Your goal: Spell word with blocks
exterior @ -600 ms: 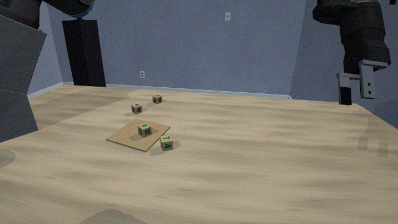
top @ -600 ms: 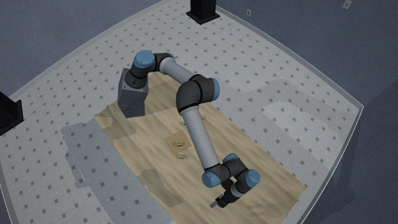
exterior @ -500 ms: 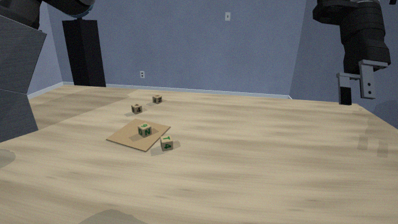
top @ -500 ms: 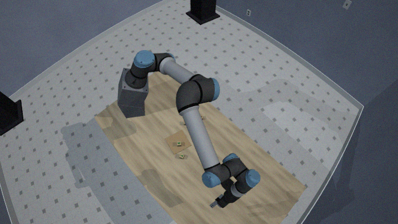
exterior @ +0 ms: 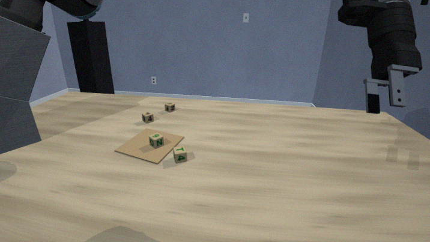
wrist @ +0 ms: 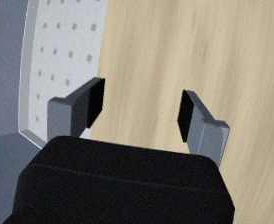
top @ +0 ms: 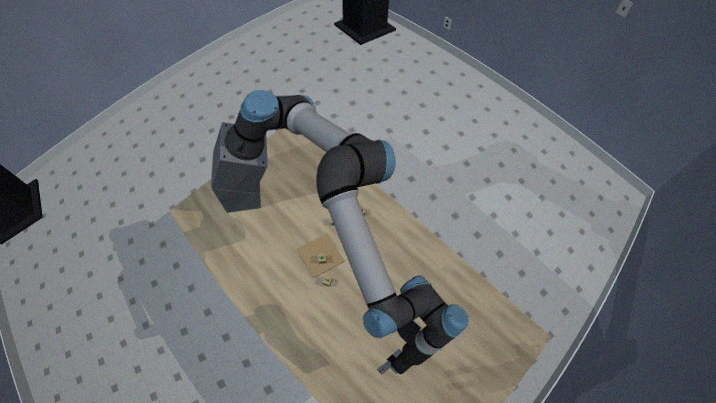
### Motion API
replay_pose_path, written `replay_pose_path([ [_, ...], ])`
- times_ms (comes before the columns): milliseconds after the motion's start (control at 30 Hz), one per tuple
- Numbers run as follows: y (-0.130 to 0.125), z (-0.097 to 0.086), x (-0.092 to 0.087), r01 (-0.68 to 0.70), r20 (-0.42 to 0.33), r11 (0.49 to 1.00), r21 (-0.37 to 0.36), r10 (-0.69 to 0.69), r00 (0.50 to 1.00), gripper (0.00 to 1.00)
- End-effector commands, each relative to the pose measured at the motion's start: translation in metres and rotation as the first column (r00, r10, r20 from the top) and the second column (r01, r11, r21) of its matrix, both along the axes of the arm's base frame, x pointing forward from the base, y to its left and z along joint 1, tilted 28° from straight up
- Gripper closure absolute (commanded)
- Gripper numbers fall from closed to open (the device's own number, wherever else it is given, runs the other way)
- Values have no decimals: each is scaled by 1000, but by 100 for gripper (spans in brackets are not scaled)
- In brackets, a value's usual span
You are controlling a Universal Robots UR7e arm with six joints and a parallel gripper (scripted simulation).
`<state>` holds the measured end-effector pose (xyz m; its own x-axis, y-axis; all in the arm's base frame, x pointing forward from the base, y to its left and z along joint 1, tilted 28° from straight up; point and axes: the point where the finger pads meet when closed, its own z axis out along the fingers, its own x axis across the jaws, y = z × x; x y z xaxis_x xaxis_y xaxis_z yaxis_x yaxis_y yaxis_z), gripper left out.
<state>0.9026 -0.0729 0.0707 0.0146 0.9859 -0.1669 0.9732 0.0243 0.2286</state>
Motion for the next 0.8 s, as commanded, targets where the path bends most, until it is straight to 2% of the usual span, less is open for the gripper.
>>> replay_pose_path([
  [0, -1, 2, 0, 1, 2, 1000, 0, -1, 1000, 0],
  [500, 16, 0, -6, -8, -1, 1000, 17, 8, 1000, 0],
  [767, 46, -5, -21, -22, -7, 998, 53, 22, 1000, 0],
])
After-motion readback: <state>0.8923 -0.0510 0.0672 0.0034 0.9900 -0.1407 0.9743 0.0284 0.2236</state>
